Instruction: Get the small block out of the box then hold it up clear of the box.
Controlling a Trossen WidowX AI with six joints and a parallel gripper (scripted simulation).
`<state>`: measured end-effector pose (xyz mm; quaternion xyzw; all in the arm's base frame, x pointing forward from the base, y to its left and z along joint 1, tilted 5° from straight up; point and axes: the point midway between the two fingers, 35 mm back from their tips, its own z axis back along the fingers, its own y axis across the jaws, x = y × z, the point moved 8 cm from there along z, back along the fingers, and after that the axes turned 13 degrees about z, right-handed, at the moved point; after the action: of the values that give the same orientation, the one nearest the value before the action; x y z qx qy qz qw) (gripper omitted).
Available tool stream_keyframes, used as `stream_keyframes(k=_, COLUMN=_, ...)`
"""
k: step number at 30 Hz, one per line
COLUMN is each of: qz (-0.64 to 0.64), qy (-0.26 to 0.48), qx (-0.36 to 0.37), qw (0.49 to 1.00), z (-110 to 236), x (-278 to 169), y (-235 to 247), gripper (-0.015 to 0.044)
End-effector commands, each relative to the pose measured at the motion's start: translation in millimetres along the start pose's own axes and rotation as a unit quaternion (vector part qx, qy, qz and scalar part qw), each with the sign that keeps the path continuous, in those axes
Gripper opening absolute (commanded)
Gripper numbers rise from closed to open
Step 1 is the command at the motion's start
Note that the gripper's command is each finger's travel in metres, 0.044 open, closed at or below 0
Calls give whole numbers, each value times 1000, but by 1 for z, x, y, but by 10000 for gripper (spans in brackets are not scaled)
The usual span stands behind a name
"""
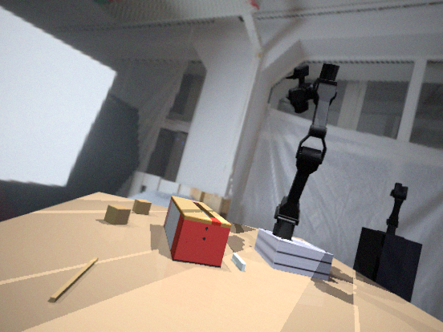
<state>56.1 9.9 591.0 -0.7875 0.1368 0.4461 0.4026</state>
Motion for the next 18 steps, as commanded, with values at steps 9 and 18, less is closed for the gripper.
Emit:
stream_keyframes(k=9, qz=-251, qy=-154, qx=40, qw=955, z=-80, x=26, y=90, gripper=400)
stream_keyframes(k=18, qz=-344, qy=-337, qx=133, qw=866, z=-148, x=129, y=109, gripper=400)
